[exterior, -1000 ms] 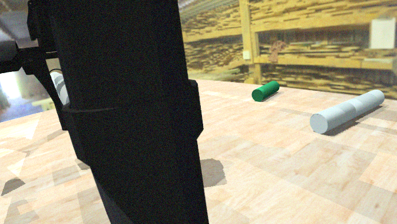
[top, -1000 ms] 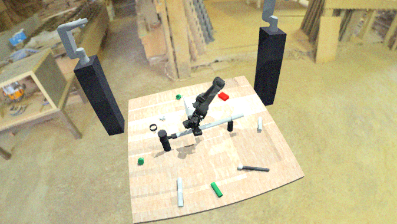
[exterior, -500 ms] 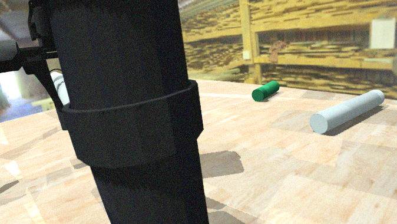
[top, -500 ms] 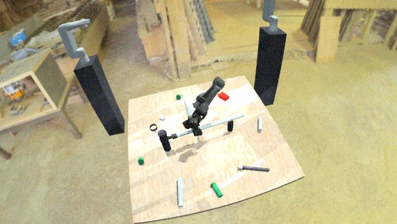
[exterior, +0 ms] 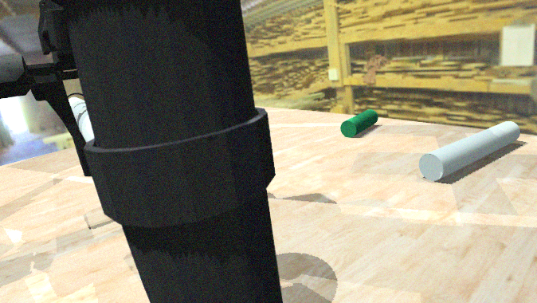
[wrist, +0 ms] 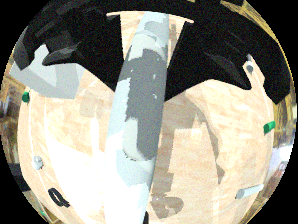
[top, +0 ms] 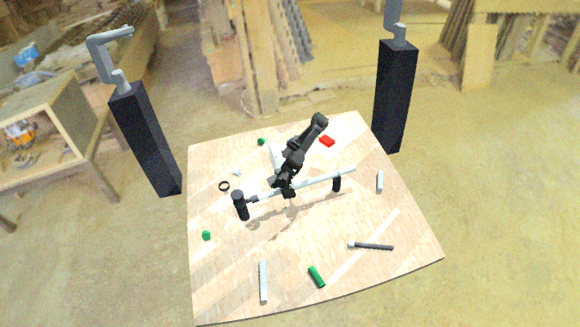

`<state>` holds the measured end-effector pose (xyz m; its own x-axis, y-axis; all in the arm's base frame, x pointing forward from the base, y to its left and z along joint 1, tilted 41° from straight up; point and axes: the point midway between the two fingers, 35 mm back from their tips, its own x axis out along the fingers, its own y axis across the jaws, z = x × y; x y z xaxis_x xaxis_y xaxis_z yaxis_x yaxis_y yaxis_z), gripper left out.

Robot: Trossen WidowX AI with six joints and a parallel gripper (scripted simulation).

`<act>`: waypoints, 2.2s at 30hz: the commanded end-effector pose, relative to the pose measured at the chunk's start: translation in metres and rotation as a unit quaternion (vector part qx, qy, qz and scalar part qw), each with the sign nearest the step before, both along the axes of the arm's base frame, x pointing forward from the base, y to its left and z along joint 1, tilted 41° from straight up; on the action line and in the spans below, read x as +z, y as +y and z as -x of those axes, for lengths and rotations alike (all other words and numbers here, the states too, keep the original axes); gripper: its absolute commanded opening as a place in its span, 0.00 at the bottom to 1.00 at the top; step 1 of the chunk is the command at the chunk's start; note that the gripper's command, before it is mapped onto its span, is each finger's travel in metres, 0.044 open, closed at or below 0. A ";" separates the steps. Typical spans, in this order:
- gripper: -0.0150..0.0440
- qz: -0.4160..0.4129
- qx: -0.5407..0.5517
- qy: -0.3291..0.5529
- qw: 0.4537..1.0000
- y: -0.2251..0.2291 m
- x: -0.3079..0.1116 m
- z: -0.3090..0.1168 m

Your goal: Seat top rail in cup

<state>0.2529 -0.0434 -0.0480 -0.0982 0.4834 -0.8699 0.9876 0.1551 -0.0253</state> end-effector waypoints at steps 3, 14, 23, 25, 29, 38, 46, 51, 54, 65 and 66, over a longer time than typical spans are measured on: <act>0.25 0.001 -0.001 -0.001 1.000 -0.003 -0.001 -0.002; 0.25 0.001 -0.001 -0.001 1.000 -0.011 -0.001 -0.008; 0.25 0.001 -0.001 -0.001 1.000 -0.014 0.000 -0.012; 0.25 0.001 -0.001 -0.001 1.000 -0.014 0.001 -0.012; 0.25 0.001 -0.001 -0.001 1.000 -0.014 0.001 -0.012; 0.25 0.001 -0.001 -0.001 1.000 -0.015 0.002 -0.014; 0.25 0.001 -0.001 -0.001 1.000 -0.016 0.003 -0.015; 0.25 0.001 -0.001 -0.001 1.000 -0.017 0.004 -0.016; 0.25 -0.016 0.006 0.015 1.000 -0.003 0.003 -0.006; 0.25 -0.016 0.006 0.015 1.000 -0.001 0.006 -0.005; 0.25 -0.016 0.006 0.015 1.000 -0.001 0.007 -0.005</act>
